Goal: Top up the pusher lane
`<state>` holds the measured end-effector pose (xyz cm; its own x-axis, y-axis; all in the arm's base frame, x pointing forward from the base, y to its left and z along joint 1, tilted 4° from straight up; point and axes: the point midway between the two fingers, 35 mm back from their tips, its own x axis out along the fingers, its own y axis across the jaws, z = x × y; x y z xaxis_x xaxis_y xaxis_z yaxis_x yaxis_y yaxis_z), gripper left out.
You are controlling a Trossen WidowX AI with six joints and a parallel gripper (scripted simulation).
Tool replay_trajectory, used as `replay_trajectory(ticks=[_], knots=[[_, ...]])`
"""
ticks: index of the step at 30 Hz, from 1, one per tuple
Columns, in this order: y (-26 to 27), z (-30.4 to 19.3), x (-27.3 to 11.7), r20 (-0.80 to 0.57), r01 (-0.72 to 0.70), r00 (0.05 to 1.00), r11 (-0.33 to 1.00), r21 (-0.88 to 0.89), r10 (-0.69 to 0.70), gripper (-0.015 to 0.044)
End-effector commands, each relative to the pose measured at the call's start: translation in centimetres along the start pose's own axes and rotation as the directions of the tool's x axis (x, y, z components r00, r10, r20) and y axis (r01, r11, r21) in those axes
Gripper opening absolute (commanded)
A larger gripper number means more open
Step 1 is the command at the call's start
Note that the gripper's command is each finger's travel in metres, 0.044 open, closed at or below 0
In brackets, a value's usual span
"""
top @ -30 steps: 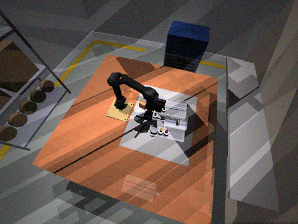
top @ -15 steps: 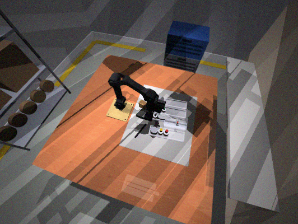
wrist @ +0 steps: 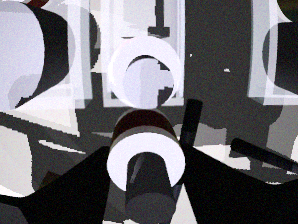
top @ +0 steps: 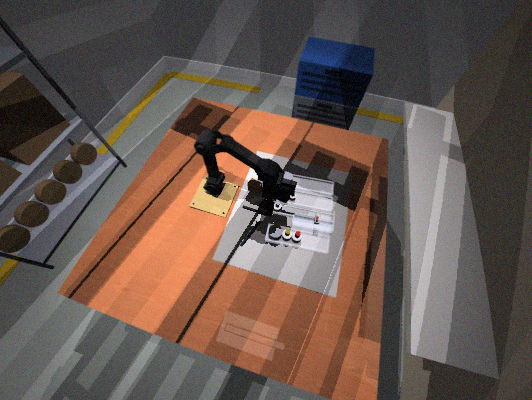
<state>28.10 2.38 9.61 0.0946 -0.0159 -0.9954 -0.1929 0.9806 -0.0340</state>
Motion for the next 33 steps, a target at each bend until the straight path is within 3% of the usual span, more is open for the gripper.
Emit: replay_trajectory(ticks=[1, 33], knots=[[-0.1, 0.4, -0.1, 0.007, 0.004, 1.0, 1.0, 0.004, -0.004, 0.0], [-0.1, 1.5, -0.2, 0.008, 0.004, 1.0, 1.0, 0.004, -0.004, 0.0]])
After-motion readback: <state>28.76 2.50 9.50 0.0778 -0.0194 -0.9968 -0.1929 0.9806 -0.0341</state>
